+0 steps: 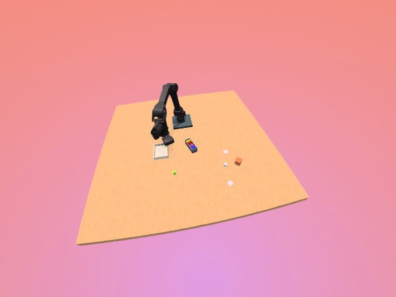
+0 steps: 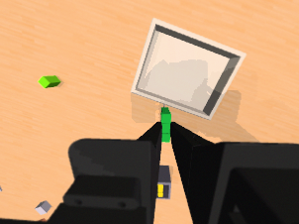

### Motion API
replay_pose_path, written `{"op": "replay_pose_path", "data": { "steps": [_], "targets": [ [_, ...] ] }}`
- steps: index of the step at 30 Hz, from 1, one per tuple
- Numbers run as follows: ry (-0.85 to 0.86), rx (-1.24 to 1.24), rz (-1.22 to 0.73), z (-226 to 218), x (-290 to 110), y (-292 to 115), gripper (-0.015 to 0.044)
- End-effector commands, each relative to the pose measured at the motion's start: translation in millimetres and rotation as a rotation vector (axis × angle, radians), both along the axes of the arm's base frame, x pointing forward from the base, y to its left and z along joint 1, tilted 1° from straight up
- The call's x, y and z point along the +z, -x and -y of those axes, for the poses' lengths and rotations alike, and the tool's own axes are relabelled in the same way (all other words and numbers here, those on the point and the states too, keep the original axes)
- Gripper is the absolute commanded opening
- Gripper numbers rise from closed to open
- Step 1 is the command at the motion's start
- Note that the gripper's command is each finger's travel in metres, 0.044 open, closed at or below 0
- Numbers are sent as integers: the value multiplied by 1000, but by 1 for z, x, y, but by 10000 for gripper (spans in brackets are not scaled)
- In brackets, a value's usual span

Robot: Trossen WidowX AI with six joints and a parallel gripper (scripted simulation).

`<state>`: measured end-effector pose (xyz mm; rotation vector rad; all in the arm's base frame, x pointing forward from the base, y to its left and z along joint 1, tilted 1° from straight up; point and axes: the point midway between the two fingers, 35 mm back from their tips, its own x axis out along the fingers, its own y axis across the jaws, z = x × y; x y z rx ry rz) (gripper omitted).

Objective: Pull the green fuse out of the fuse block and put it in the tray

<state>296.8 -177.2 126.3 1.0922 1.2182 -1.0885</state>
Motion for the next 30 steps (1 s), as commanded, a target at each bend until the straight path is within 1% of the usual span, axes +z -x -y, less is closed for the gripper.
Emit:
{"op": "replay_pose_path", "data": {
  "steps": [1,7,12,30],
  "targets": [
    [-2,4,-2,21,0,8,0],
    [1,4,-3,51,0,23,0],
    [2,4,-3,52,-2,23,0],
    [2,4,-3,53,-31,22,0]
  ]
}}
